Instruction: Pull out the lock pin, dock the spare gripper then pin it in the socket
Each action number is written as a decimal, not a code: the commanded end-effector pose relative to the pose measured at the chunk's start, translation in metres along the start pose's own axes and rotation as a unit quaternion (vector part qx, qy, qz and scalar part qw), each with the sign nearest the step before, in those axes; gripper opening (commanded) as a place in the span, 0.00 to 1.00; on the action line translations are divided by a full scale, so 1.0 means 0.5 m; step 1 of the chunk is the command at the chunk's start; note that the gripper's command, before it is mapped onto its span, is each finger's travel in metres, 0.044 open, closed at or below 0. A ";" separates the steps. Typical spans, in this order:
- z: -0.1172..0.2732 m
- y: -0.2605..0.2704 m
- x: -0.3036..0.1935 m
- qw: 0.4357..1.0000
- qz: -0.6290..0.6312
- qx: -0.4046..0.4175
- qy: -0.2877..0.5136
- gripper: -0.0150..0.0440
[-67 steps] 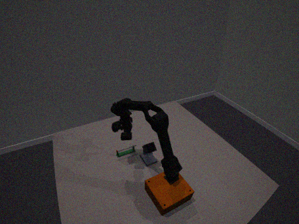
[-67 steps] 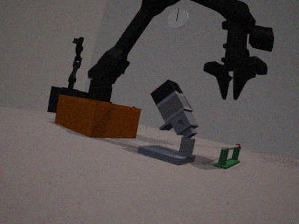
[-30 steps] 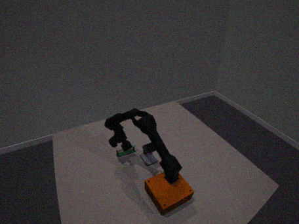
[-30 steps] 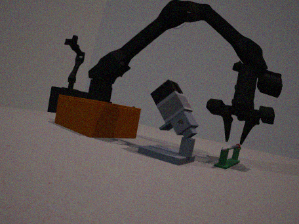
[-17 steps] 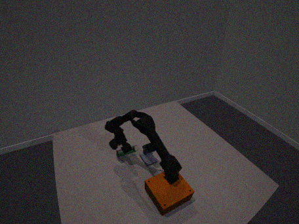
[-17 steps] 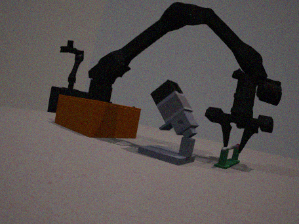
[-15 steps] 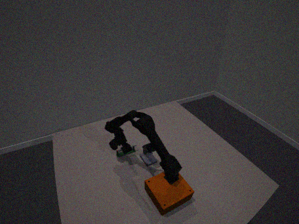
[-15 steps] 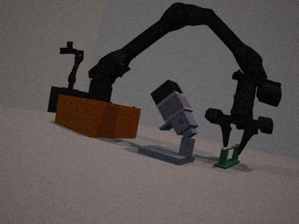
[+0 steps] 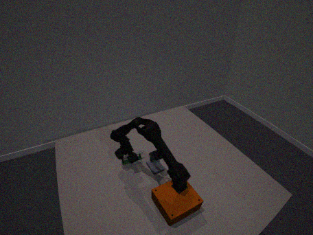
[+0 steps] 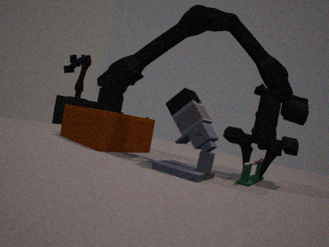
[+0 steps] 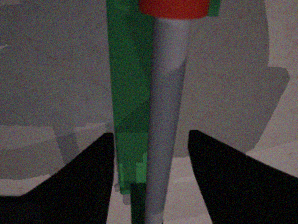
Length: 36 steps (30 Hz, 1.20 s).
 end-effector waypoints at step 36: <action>0.129 0.009 -0.034 1.000 -0.001 0.002 0.003 0.25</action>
Point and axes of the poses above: the point midway between the two fingers, 35 mm back from their tips, its own z axis back along the fingers, its own y axis across the jaws, x = y × z, the point moved 4 cm from there along z, back along the fingers, and after that the axes turned 13 degrees about z, right-handed, at the moved point
